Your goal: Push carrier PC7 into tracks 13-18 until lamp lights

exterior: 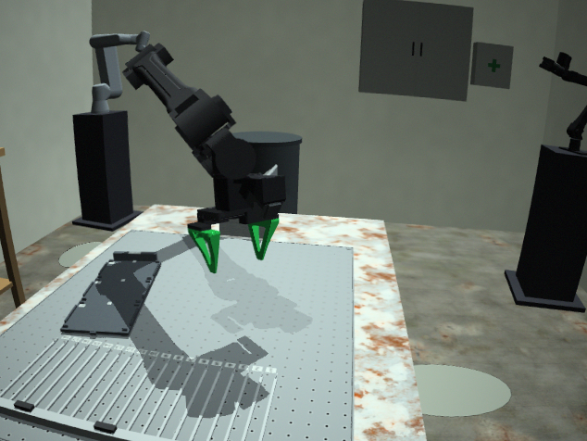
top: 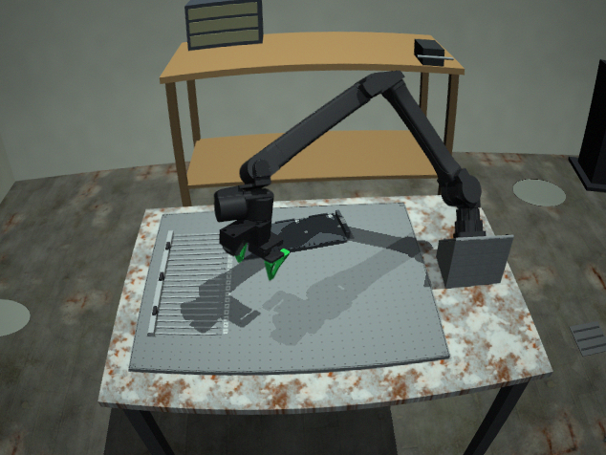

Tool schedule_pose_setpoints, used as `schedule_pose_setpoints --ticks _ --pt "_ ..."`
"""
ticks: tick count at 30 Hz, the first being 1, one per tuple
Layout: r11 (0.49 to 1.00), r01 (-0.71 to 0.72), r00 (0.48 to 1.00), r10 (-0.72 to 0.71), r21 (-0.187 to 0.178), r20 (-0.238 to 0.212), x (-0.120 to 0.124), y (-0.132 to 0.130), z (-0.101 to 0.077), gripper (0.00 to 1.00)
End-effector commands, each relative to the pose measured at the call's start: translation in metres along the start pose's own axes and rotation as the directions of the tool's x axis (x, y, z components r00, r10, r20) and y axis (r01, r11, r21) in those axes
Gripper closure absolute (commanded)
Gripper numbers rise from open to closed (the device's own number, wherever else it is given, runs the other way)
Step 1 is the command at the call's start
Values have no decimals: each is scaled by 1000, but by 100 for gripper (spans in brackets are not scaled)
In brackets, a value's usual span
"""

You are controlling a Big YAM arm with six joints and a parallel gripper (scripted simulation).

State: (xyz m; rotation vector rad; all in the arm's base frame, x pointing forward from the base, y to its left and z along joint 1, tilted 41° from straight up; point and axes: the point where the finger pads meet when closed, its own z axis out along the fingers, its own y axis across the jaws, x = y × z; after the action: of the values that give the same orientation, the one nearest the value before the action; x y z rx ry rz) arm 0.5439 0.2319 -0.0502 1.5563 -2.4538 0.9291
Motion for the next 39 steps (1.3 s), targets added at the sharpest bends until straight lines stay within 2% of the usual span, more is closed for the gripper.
schedule_pose_setpoints --ticks 1,17,18,20,22,23,24,26,27,29,32,34,35,36,39 --pt "1000 -2 1000 2 6 10 -3 -2 -6 0" --pt "1000 -2 1000 2 6 10 -3 -2 -6 0" --pt "997 -78 997 77 15 29 7 -20 -16 0" --pt "989 -146 989 145 19 34 14 -25 -19 0" --pt "989 -148 989 147 14 25 22 -28 -22 0" --pt "984 -177 983 175 30 63 11 -47 -36 0" --pt "983 -182 981 179 32 69 10 -48 -37 0" --pt "977 -214 977 214 15 22 31 -32 -23 0" --pt "970 -244 970 244 12 17 36 -33 -24 0" --pt "967 -256 966 256 14 24 41 -37 -24 0" --pt "939 -344 939 344 11 8 57 -41 -26 0" --pt "939 -344 939 344 11 8 57 -41 -26 0" --pt "917 -400 916 399 18 42 52 -59 -37 0" --pt "913 -408 913 408 13 8 65 -45 -27 0" --pt "890 -456 890 456 14 11 78 -51 -28 0"
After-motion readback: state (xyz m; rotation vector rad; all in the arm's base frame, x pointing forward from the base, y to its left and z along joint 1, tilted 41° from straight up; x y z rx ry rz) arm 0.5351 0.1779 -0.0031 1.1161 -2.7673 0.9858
